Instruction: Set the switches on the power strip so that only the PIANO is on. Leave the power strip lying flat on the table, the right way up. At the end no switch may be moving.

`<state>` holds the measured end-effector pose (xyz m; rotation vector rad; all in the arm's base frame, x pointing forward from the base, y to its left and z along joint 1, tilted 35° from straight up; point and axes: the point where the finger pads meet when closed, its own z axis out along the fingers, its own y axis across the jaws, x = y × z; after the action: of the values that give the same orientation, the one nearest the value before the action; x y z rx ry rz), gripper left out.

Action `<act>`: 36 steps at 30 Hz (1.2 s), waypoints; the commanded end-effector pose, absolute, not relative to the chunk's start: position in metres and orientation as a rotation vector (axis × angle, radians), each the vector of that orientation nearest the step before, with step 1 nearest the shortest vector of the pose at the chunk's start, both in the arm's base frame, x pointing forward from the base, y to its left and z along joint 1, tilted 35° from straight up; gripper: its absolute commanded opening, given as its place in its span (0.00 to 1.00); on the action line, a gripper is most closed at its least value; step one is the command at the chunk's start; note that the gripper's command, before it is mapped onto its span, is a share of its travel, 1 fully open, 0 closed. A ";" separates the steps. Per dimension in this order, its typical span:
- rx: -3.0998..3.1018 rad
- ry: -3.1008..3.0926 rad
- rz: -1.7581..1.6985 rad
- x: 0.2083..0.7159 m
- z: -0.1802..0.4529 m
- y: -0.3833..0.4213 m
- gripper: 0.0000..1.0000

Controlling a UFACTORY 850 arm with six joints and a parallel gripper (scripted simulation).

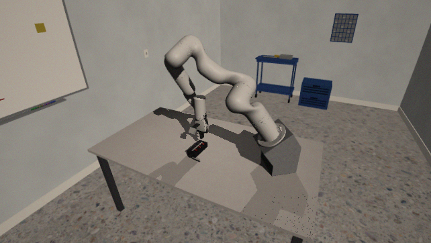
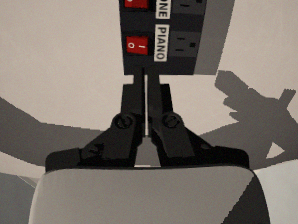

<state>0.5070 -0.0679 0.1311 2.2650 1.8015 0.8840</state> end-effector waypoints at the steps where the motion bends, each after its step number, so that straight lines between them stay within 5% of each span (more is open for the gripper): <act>1: 2.264 1.801 0.885 0.507 0.132 -0.068 0.00; 36: 2.264 1.801 0.885 0.517 0.117 -0.064 0.00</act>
<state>0.5144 -0.0643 0.1196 2.2654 1.8022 0.8845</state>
